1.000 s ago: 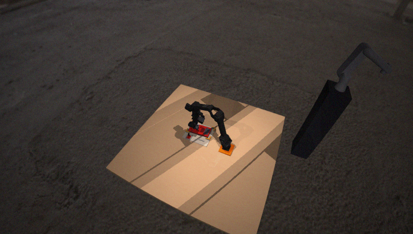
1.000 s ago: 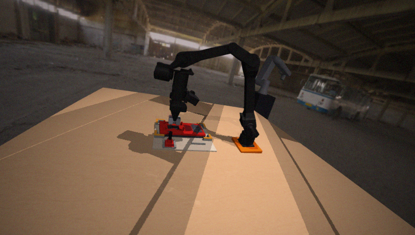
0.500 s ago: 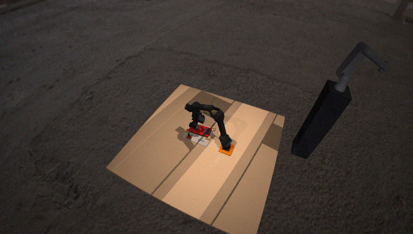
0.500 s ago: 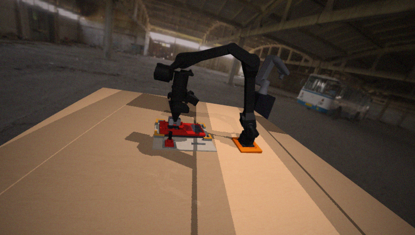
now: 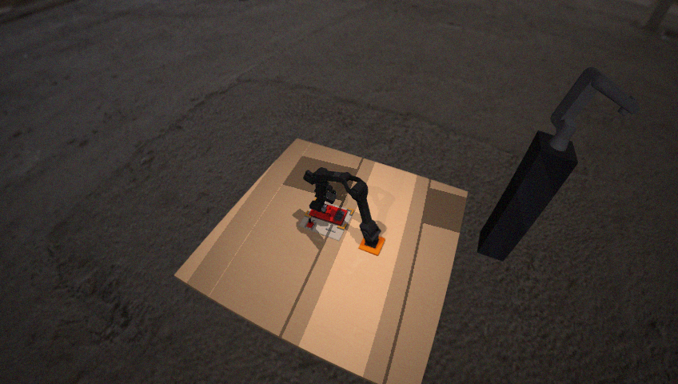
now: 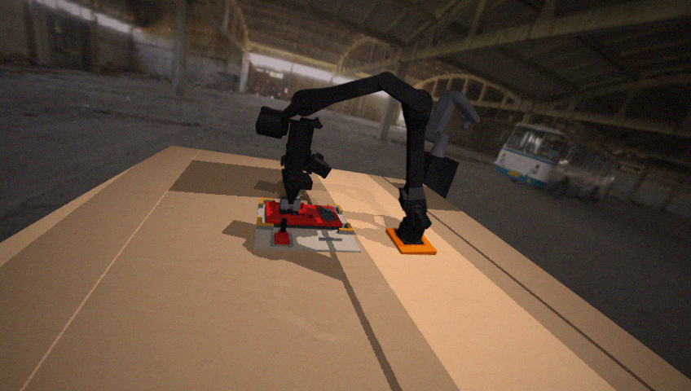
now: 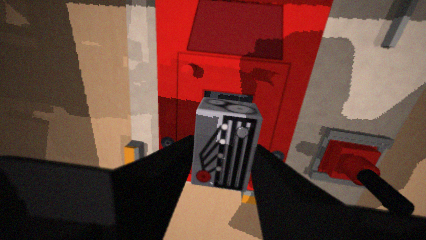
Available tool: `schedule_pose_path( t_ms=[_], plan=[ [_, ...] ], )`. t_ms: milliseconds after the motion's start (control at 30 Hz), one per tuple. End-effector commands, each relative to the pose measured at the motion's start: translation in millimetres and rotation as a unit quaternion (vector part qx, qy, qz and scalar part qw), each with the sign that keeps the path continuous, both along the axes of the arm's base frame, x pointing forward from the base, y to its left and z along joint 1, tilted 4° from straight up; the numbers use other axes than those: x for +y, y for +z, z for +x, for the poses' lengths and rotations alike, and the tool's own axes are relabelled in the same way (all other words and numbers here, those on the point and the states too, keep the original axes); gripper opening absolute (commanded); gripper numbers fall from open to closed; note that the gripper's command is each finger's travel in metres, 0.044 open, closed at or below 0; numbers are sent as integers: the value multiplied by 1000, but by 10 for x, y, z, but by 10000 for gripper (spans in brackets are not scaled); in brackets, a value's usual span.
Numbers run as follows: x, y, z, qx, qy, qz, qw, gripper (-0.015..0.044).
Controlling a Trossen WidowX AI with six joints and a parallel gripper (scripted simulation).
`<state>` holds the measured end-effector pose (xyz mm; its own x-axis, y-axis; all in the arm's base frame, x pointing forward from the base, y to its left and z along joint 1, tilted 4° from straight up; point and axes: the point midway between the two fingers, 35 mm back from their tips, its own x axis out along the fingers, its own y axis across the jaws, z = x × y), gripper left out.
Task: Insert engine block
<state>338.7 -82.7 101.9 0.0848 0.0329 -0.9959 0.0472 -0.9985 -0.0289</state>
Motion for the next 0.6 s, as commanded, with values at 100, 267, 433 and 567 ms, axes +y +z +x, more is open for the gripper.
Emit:
schedule_pose_path(
  t_ms=[100, 267, 433, 567],
  plan=[
    [6, -27, 4, -1, 12, 1, 1000, 158],
    [6, -42, 6, -1, 12, 1, 1000, 158],
    [6, -57, 7, -1, 9, 1, 1000, 158],
    [7, -69, 8, -1, 7, 1, 1000, 158]
  ],
)
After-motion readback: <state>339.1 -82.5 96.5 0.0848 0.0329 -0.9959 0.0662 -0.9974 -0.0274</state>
